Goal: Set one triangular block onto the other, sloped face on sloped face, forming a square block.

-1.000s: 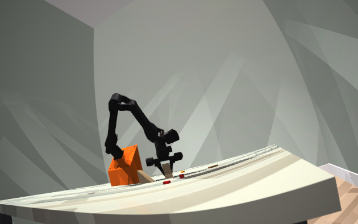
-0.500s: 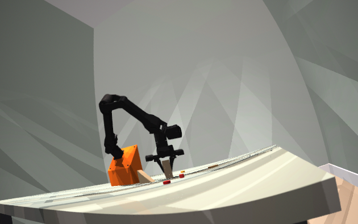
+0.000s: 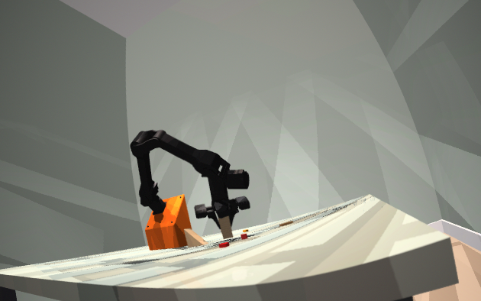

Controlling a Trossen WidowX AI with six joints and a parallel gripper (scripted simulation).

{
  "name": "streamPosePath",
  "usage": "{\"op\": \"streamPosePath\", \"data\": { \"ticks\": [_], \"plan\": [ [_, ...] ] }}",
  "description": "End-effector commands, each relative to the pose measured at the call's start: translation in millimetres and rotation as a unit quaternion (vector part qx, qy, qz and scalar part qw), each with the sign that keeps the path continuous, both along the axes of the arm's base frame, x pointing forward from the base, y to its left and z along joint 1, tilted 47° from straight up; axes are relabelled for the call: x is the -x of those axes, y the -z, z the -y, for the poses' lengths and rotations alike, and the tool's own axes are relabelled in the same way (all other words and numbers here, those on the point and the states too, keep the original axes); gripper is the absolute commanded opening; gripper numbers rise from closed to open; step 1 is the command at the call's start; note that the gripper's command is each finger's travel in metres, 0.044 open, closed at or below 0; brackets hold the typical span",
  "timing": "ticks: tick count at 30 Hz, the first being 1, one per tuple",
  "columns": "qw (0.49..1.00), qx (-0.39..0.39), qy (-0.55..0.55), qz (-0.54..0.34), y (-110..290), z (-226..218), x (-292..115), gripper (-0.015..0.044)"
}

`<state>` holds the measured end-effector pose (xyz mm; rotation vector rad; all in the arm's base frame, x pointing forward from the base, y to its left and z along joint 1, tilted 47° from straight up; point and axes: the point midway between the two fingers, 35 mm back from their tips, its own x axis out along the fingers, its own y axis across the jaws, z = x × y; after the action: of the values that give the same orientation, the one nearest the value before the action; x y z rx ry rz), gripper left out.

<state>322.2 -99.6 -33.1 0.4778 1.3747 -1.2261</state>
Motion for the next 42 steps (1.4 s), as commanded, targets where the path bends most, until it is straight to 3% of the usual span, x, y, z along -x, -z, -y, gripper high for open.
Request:
{"op": "streamPosePath", "data": {
  "ticks": [1,12,13,29,36,42],
  "plan": [
    [0.999,-0.044,0.019,-0.023,-2,5,-2,0.0],
    [0.981,-0.163,0.075,-0.076,-11,20,-13,0.0],
    [0.988,-0.13,0.06,-0.059,-12,16,-12,0.0026],
    [0.988,-0.13,0.06,-0.059,-12,16,-12,0.044],
    [0.988,-0.13,0.06,-0.059,-14,14,-12,0.044],
    [0.988,-0.134,0.057,-0.059,-71,-51,-12,0.044]
  ]
}}
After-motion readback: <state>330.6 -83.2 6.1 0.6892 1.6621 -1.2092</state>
